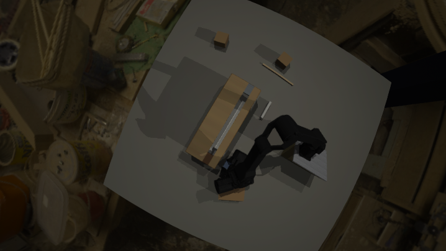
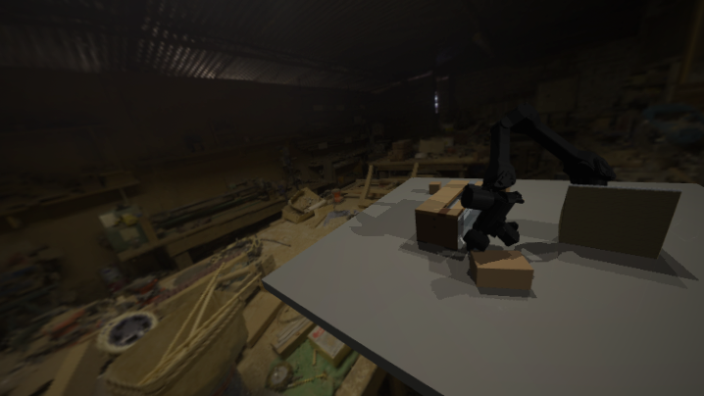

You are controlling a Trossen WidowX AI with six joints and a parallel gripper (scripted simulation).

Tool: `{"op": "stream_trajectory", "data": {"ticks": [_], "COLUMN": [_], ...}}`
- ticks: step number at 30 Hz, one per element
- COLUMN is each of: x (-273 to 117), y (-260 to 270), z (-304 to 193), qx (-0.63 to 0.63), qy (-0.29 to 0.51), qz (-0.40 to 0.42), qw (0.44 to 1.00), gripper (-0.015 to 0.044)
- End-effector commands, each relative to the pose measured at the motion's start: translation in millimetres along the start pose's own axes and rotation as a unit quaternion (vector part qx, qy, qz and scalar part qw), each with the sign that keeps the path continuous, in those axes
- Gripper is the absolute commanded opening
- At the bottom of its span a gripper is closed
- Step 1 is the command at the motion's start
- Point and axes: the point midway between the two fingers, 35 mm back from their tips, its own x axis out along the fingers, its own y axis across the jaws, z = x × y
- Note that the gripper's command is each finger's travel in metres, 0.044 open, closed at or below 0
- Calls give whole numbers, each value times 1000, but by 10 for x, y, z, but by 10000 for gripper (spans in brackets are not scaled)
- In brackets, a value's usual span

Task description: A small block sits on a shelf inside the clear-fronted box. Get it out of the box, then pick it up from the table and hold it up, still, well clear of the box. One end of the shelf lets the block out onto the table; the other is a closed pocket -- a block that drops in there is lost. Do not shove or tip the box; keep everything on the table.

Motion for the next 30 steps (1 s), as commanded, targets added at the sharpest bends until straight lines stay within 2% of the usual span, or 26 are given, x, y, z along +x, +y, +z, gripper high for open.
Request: {"op": "stream_trajectory", "data": {"ticks": [1, 4, 6, 15, 23, 30], "x": [6, 6, -28, -533, -596, -827], "y": [3, 3, -1, -15, -1, 124], "z": [0, 0, -19, -239, -260, -312], "qx": [-2, -2, -1, 0, -4, -52], "qy": [2, 2, 2, 0, 0, 1], "qz": [1, 1, 1, -2, -4, -28], "qw": [1000, 1000, 1000, 1000, 1000, 998], "gripper": [75, 55, 3, 0, 0, 0]}}
